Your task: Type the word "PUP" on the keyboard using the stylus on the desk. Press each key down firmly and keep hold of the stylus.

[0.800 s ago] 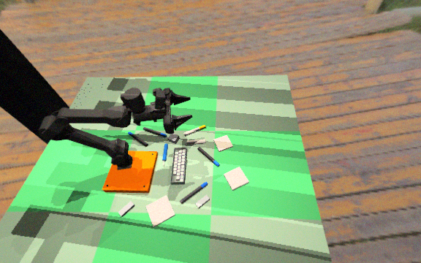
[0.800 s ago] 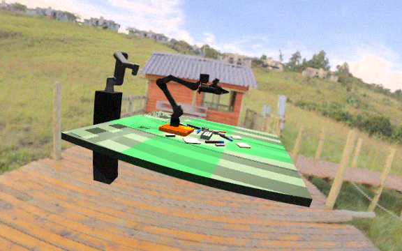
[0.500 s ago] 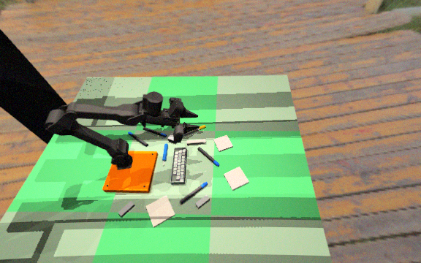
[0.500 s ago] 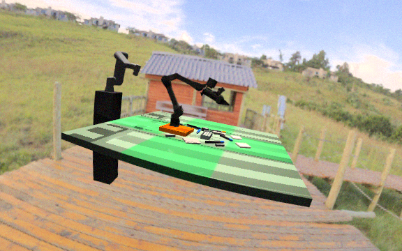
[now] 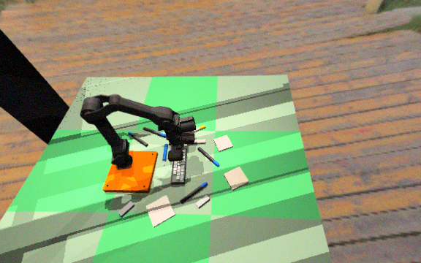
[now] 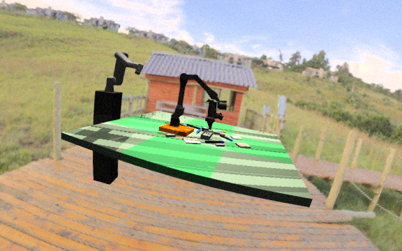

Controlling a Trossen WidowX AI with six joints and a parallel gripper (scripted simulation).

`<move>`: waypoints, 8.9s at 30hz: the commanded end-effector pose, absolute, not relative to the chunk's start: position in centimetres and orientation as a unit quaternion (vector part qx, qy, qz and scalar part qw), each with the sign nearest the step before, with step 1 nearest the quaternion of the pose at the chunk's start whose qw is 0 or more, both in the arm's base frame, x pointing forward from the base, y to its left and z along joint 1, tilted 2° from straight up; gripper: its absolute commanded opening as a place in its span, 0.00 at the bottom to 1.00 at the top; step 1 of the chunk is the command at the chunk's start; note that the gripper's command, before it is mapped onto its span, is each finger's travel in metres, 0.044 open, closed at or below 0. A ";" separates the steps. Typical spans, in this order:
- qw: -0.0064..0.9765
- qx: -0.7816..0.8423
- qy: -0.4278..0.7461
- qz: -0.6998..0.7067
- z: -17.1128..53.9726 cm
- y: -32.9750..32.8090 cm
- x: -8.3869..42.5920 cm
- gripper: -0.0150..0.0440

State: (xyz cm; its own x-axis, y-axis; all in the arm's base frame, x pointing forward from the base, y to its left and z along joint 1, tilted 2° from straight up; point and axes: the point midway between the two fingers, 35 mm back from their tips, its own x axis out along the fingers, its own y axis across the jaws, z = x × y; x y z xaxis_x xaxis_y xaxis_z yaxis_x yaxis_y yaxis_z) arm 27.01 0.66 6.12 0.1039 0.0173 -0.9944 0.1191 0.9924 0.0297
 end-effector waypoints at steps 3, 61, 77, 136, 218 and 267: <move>0.718 0.056 0.693 -0.038 5.8 0.8 26.3 0.25; 0.717 0.055 0.694 -0.039 5.6 -2.0 23.2 0.25; 0.717 0.056 0.693 -0.038 10.7 -1.3 23.2 0.25; 0.331 0.661 0.569 -0.360 6.2 5.2 19.1 0.51; 0.334 0.660 0.568 -0.363 6.5 2.7 19.2 0.25; 0.331 0.662 0.568 -0.360 1.9 1.1 19.3 0.39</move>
